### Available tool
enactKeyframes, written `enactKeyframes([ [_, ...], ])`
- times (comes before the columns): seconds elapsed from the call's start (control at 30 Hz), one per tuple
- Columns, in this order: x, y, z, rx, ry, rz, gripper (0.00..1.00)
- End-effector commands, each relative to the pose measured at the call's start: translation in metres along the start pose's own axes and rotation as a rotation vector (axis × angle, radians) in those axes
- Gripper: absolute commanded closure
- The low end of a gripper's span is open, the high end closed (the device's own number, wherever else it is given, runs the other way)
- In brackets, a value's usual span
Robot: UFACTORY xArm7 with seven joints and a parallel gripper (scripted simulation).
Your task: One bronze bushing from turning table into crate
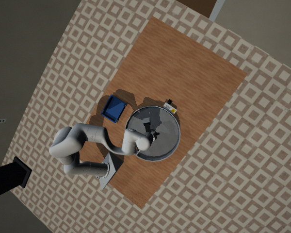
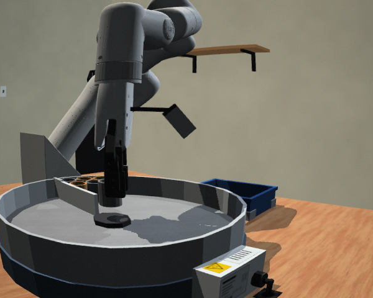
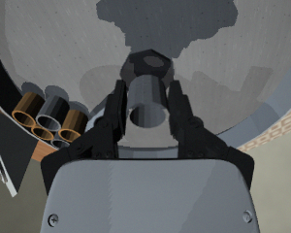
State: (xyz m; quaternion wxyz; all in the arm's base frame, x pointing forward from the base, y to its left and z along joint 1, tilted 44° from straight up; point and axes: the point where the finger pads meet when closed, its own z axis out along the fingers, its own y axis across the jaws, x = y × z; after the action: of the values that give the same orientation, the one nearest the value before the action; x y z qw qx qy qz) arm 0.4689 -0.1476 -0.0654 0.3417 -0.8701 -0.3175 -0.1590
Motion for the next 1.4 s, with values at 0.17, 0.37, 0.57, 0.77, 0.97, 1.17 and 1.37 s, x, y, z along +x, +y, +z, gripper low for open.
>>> enactKeyframes([
  [0.17,0.000,0.002,0.011,-0.007,0.000,0.000,1.00],
  [0.37,0.000,0.002,0.014,-0.007,0.000,0.000,1.00],
  [0.57,0.000,0.002,0.014,-0.007,0.000,0.000,1.00],
  [0.77,0.000,0.002,0.014,-0.007,0.000,0.000,1.00],
  [0.97,0.000,0.002,0.014,-0.007,0.000,0.000,1.00],
  [1.17,0.000,0.002,0.015,-0.007,0.000,0.000,1.00],
  [1.37,0.000,0.002,0.017,-0.007,0.000,0.000,1.00],
])
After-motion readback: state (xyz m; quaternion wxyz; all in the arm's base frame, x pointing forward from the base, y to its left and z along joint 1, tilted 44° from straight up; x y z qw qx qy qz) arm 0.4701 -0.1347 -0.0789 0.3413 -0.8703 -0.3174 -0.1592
